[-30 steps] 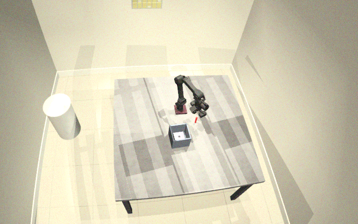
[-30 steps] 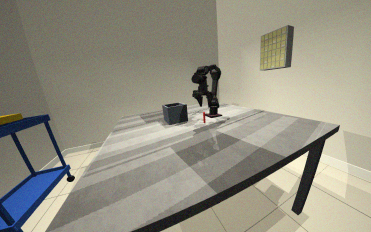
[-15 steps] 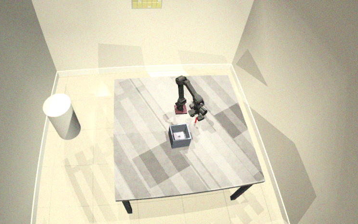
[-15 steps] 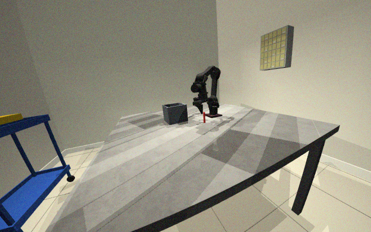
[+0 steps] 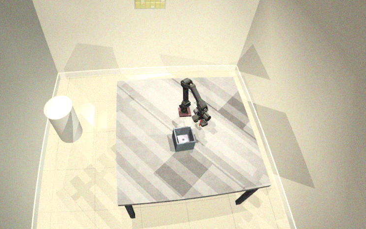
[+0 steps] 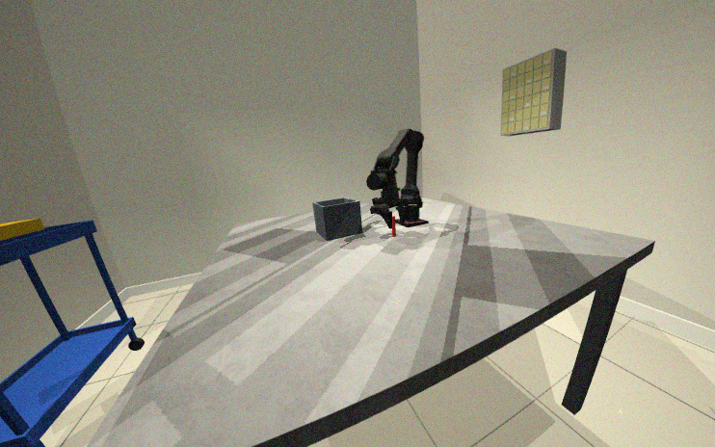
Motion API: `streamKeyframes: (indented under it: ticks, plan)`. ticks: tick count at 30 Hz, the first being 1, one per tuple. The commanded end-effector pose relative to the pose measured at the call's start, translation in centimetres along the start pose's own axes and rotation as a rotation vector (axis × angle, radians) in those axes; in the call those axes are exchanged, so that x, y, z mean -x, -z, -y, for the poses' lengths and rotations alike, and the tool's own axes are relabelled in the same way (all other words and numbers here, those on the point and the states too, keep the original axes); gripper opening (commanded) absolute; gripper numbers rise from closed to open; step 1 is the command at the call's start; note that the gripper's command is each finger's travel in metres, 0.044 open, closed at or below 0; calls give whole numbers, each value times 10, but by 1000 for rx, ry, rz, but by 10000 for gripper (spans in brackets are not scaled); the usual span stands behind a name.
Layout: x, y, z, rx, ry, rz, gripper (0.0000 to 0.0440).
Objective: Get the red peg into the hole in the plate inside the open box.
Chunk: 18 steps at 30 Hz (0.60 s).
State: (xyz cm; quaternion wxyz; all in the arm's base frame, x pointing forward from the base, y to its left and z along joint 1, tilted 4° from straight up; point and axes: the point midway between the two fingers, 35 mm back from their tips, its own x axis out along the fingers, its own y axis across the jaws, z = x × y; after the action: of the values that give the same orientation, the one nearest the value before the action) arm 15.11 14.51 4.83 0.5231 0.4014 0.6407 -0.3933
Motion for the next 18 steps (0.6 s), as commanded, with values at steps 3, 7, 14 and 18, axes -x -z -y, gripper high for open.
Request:
streamKeyframes:
  ticks: [3, 7, 14, 18]
  plan:
    - [-5, -1, -7, 6, -11, -2, 172]
    - [-5, 1, -11, 23, -21, -10, 67]
    - [9, 9, -22, 36, -73, -59, 0]
    - [22, 15, -28, 40, -119, -95, 0]
